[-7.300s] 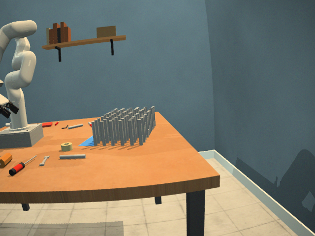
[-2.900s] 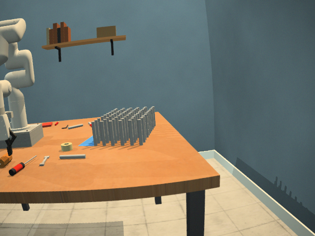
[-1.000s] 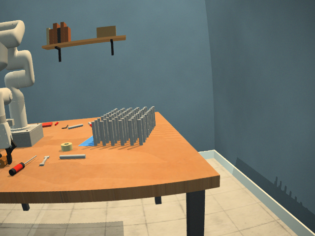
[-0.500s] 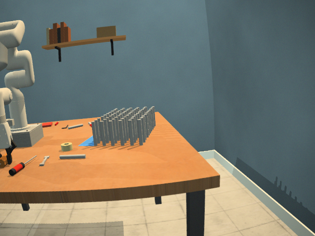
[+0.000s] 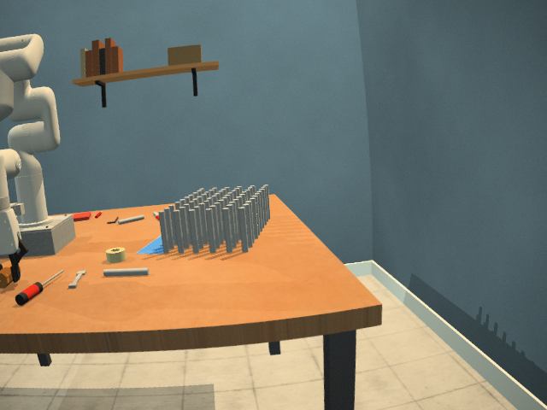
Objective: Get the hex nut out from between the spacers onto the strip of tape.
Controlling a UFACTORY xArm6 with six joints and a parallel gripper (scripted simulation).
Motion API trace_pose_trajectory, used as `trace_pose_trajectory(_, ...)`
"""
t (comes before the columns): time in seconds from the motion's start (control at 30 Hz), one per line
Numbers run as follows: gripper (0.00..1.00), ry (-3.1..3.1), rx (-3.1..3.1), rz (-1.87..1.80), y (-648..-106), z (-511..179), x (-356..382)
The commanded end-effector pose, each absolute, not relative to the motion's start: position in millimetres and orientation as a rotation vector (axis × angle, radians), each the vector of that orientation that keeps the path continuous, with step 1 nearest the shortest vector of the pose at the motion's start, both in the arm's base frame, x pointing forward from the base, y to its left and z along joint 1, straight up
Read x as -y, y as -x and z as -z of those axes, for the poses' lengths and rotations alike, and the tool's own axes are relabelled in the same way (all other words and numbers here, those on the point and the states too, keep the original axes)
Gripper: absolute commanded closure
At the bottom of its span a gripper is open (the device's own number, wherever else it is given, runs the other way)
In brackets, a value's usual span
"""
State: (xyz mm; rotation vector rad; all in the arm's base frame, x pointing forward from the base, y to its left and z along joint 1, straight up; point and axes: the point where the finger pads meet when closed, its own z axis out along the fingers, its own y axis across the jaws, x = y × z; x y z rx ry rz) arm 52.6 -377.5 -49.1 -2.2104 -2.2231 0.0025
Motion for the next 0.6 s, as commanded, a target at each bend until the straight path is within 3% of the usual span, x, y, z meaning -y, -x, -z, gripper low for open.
trace_pose_trajectory(0.0,1.00,2.213,2.225,-0.006,-52.8,42.1,379.2)
trace_pose_trajectory(0.57,1.00,2.213,2.225,-0.006,-53.1,-16.6,379.1)
